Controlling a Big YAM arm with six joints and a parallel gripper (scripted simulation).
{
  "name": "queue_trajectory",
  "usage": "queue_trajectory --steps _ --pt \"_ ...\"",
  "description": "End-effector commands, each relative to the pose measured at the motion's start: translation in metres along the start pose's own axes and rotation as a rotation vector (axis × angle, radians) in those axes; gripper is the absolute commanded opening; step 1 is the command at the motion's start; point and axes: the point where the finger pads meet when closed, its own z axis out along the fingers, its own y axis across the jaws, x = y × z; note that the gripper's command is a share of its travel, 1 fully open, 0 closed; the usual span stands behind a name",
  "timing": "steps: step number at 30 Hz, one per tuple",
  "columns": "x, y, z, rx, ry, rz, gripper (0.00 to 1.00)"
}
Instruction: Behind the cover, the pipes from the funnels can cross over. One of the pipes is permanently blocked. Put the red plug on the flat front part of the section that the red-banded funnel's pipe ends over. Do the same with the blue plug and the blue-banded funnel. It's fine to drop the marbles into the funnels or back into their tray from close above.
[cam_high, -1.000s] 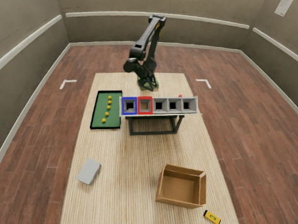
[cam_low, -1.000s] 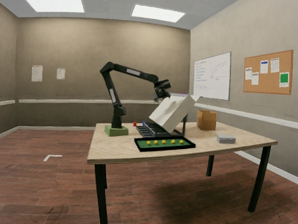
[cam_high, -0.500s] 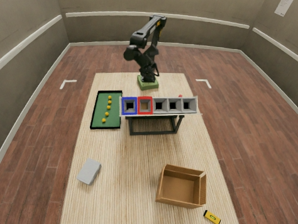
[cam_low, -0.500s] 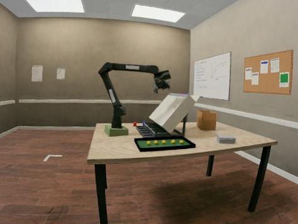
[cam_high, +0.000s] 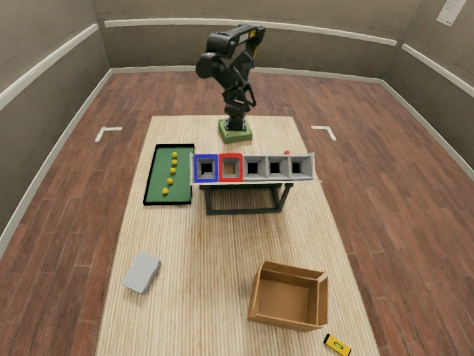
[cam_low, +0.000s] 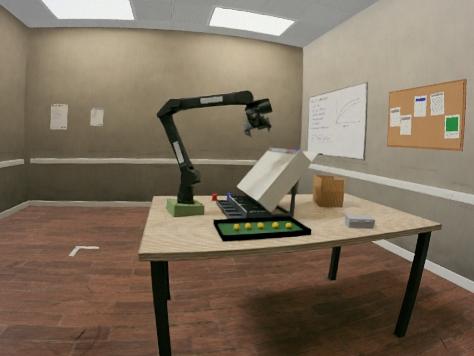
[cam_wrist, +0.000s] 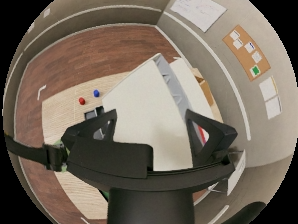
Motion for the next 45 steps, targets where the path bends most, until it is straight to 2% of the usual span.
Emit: queue_trajectory --steps 1,20,35,37,45 --pt "-0.022 -0.020 -0.021 0.021 0.002 -0.029 1.00" --pt "-0.035 -0.026 -0.031 0.009 -0.002 -0.012 1.00" --pt "-0.040 0.061 -0.070 -0.012 -0.004 0.012 1.00" --pt "-0.040 0.061 -0.070 -0.012 -0.004 0.012 1.00" --pt "-0.010 0.068 -0.044 0.001 -0.001 0.023 1.00"
